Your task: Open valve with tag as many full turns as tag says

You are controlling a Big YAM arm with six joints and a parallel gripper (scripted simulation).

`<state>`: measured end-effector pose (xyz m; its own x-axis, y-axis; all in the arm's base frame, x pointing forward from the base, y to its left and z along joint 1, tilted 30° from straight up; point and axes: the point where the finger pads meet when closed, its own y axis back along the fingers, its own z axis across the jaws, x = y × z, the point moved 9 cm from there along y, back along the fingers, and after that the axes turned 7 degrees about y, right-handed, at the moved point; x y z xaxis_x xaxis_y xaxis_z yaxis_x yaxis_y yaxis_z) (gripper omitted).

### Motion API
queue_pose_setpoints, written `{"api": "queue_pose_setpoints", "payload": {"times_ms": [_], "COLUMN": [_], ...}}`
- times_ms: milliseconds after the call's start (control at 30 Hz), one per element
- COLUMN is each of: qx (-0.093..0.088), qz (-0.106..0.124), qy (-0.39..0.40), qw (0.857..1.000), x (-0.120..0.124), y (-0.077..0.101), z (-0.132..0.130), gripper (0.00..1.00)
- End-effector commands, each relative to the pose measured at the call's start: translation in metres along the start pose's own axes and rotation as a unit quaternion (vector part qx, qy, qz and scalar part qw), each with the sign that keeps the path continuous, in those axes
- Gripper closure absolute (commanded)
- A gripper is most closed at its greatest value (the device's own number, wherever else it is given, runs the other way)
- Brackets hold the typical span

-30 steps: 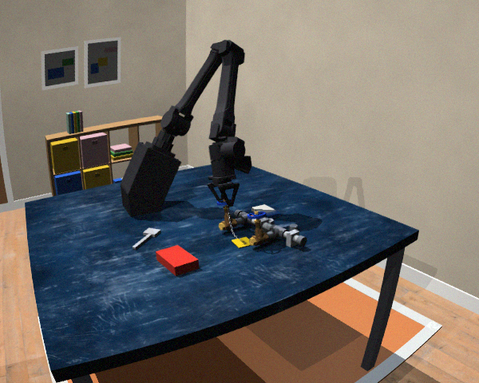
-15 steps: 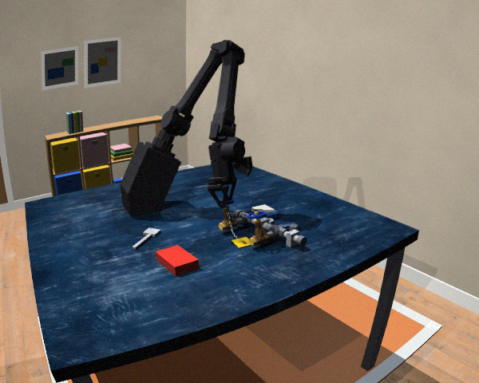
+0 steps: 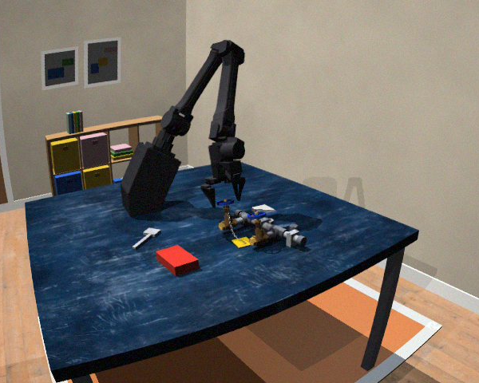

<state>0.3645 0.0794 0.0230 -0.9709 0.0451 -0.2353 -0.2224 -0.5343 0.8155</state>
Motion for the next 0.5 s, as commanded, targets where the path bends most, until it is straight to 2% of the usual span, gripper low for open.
{"api": "queue_pose_setpoints", "payload": {"times_ms": [0,33,67,233,333,467], "qx": [0.004,0.004,0.003,0.000,-0.001,-0.002], "qz": [-0.017,-0.017,-0.017,-0.015,-0.015,-0.017], "qy": [-0.144,-0.144,-0.212,-0.343,-0.417,-0.514], "qw": [0.989,0.989,0.977,0.939,0.909,0.858], "x": [-0.0136,-0.0136,-0.0137,-0.0110,-0.0109,-0.0107], "y": [0.0028,0.0028,0.0028,0.0024,0.0024,0.0024], "z": [-0.0029,-0.0029,-0.0012,-0.0020,-0.0020,-0.0017], "gripper": [0.00,0.00,0.00,0.00,0.00,0.00]}}
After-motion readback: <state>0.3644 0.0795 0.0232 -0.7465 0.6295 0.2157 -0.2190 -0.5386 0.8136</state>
